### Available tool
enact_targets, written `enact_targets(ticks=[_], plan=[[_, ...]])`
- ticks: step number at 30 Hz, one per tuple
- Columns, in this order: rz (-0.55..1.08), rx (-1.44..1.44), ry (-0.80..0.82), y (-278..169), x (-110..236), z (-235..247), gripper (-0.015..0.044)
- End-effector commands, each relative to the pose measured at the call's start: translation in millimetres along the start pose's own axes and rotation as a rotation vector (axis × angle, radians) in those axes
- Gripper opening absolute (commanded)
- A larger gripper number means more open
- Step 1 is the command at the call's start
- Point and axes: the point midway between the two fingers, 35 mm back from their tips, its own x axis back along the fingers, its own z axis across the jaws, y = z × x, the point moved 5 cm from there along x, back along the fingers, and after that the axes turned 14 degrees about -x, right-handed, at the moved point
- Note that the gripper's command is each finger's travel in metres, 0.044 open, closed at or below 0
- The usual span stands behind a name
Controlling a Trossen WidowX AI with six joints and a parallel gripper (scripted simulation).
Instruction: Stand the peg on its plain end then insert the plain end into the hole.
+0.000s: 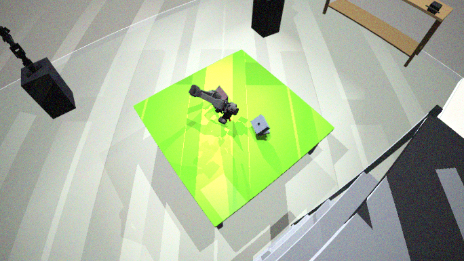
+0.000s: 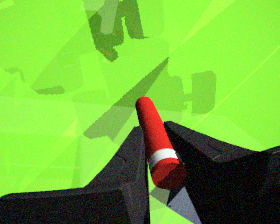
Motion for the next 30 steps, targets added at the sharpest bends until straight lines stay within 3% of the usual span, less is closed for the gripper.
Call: enact_targets(ticks=[1,30], plan=[[0.012,0.007,-0.025,-7.9,1.4,-3.1,0.0000],[0.076,0.037,-0.159,-51.2,7.4,-21.7,0.0000]])
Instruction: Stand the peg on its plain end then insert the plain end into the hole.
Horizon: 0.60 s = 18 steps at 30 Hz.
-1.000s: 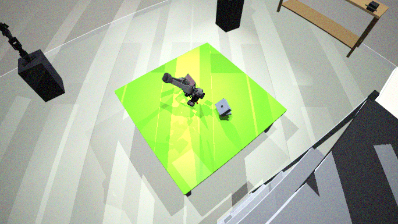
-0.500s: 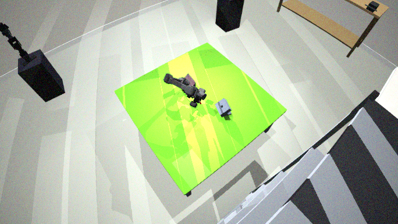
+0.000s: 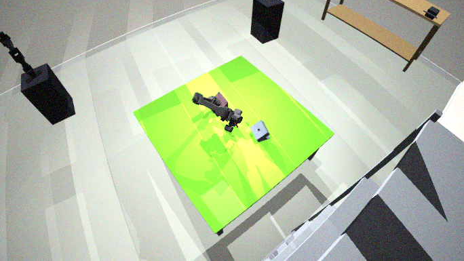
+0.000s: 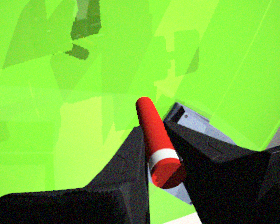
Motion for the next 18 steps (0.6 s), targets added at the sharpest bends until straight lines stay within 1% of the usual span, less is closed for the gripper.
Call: enact_targets(ticks=[1,18], plan=[[0.014,0.009,-0.024,-8.1,0.4,-3.3,0.0000],[0.057,0.031,-0.101,-33.7,0.5,-14.2,0.0000]])
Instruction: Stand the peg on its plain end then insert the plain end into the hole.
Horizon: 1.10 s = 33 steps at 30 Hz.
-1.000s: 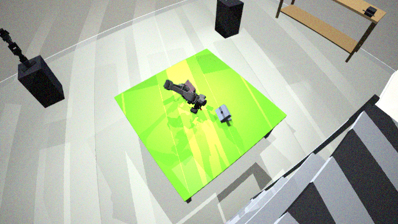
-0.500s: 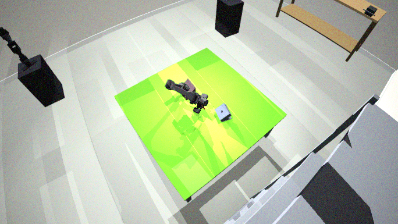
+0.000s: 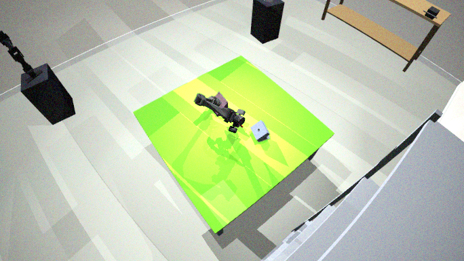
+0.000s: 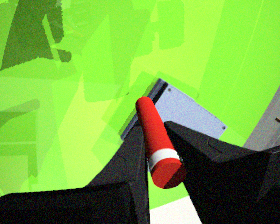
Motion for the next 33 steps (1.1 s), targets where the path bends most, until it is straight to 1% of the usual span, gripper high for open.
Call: enact_targets(ticks=[1,33], plan=[[0.016,0.010,-0.024,-8.1,-0.2,-3.2,0.0000],[0.102,0.060,-0.156,-53.2,-5.1,-22.5,0.0000]])
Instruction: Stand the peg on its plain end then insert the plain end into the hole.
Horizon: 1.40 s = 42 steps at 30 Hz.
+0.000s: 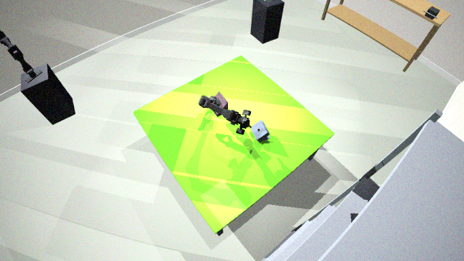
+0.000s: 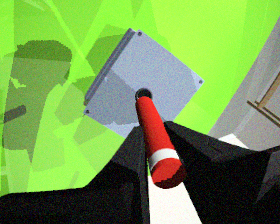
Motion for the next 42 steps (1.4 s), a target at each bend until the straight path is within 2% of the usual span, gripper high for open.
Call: enact_targets(ticks=[1,23,42], plan=[[0.010,0.008,-0.013,-4.7,-2.7,-1.8,0.0000],[0.030,0.019,-0.039,-15.5,-57.0,-7.5,0.0000],[0.034,0.011,-0.039,-16.4,-72.6,-7.2,0.0000]])
